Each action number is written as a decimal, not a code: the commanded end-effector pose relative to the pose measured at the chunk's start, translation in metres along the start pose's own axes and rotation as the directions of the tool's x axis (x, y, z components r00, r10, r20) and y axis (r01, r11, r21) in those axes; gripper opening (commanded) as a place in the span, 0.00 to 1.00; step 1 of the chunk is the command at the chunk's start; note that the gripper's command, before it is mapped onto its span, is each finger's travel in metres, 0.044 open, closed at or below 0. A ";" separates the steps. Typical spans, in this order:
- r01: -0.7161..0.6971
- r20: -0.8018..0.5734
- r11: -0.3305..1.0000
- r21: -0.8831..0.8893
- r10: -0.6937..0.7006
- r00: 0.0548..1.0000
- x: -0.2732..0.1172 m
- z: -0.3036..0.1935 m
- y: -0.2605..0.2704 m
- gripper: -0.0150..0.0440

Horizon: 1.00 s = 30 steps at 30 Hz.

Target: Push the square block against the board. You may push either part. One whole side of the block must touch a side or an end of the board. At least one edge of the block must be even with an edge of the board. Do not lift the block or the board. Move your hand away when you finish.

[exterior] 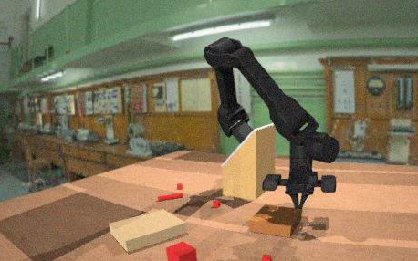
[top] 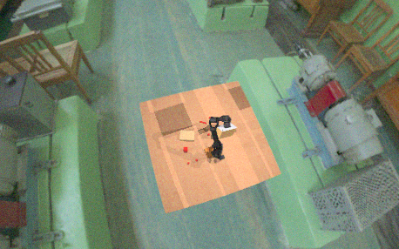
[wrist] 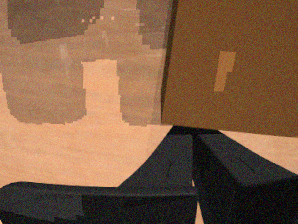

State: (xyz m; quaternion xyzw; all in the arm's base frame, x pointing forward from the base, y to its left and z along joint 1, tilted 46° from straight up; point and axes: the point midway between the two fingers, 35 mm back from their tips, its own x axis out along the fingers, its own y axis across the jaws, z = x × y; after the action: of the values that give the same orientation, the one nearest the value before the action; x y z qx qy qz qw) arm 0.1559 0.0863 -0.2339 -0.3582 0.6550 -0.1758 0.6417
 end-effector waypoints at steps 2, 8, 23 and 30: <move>0.003 0.008 1.000 0.003 -0.003 1.000 0.000 0.012 -0.001 0.25; 0.003 0.009 1.000 0.003 -0.003 1.000 0.000 0.021 -0.002 0.25; 0.004 0.010 1.000 0.004 -0.004 1.000 0.000 0.045 -0.005 0.25; 0.004 0.010 1.000 0.004 -0.004 1.000 0.000 0.044 -0.005 0.25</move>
State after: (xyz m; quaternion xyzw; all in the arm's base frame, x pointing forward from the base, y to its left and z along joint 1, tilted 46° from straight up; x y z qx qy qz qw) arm 0.1992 0.0934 -0.2351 -0.3570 0.6533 -0.1759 0.6440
